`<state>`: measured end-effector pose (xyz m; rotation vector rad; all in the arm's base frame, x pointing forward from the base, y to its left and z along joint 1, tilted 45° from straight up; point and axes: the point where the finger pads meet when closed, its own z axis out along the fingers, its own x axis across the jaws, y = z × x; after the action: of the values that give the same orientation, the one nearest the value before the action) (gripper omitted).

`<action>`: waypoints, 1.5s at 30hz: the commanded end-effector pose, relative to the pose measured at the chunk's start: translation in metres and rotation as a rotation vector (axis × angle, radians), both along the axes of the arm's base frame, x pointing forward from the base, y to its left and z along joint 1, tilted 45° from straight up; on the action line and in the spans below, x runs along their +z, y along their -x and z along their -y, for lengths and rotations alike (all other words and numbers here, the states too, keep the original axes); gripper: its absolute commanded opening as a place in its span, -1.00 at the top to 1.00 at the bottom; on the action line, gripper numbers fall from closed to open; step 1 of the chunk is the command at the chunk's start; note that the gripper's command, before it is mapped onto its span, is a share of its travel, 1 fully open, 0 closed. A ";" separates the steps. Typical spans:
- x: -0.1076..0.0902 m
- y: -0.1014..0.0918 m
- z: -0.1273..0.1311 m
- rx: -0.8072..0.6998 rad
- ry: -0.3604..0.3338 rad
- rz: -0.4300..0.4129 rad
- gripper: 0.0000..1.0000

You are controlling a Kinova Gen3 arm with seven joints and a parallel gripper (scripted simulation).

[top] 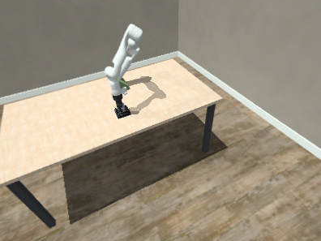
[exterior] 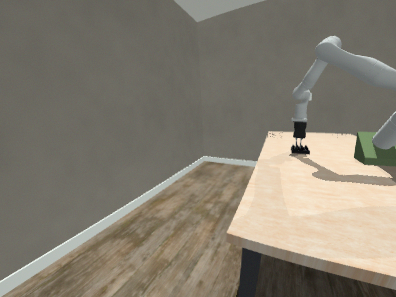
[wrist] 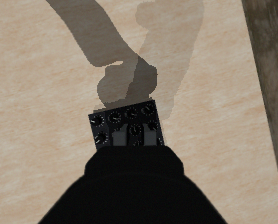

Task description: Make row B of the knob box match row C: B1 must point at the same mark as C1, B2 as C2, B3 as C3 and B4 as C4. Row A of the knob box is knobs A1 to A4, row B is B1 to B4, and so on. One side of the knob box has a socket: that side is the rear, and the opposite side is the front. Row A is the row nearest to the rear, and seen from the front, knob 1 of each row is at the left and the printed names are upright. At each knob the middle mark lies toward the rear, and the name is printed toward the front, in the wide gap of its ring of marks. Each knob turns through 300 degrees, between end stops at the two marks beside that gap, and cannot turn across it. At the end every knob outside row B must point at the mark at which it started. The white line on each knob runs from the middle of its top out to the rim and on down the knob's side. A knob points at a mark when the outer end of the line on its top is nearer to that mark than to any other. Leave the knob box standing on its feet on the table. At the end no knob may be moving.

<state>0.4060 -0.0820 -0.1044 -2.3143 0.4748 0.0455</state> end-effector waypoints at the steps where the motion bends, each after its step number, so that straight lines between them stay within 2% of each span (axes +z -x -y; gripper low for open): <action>1: 0.000 0.000 0.001 -0.001 0.001 0.001 0.07; 11: 0.000 0.000 0.001 -0.001 0.001 0.001 0.07; 12: 0.000 0.000 0.001 -0.001 0.001 0.001 0.40; 45: 0.000 0.000 0.001 0.001 0.002 0.003 0.40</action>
<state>0.4060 -0.0820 -0.1044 -2.3147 0.4729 0.0447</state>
